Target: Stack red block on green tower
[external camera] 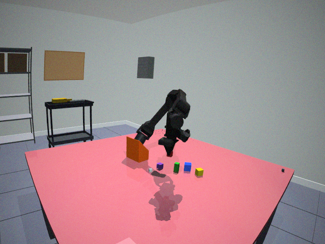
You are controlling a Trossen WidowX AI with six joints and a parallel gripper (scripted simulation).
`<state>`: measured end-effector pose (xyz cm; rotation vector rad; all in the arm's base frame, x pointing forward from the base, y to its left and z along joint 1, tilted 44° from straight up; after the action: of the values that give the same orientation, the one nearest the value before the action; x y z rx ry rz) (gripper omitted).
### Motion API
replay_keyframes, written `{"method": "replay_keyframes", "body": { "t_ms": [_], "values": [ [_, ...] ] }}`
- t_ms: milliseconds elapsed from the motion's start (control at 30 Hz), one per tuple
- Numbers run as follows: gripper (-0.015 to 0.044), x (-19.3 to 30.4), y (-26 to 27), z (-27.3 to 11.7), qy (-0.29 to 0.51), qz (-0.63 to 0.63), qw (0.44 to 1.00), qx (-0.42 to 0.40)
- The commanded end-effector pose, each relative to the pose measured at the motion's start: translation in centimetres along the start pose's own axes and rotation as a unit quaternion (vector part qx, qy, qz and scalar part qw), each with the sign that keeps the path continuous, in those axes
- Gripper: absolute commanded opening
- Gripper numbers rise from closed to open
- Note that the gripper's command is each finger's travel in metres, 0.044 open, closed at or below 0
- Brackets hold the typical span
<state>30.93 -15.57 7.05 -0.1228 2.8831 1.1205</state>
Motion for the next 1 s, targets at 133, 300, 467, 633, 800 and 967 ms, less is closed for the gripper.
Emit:
{"method": "replay_keyframes", "body": {
  "t_ms": [133, 300, 467, 633, 800, 967],
  "values": [
    [0.0, 0.2, 4.0, 0.2, 0.001, 0.005, 1.0, -0.005],
    [0.0, 0.4, 6.7, 0.3, 0.001, 0.005, 1.0, -0.007],
    [0.0, 0.8, 9.2, 0.5, 0.001, 0.005, 1.0, -0.009],
    [0.0, 1.1, 10.4, 0.7, 0.001, 0.005, 1.0, -0.011],
    [0.0, 1.0, 10.4, 2.6, 0.001, 0.005, 1.0, -0.011],
    [0.0, 1.2, 10.3, 4.4, 0.001, 0.004, 1.0, -0.011]
  ]
}}
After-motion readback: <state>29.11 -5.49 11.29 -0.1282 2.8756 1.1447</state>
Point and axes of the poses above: the point midway between the two fingers, 35 mm back from their tips, its own z axis out along the fingers, its own y axis across the jaws, x = y × z, the point moved 8 cm from there along -z, back along the fingers, and after that the axes turned 15 degrees about z, right-handed, at the moved point
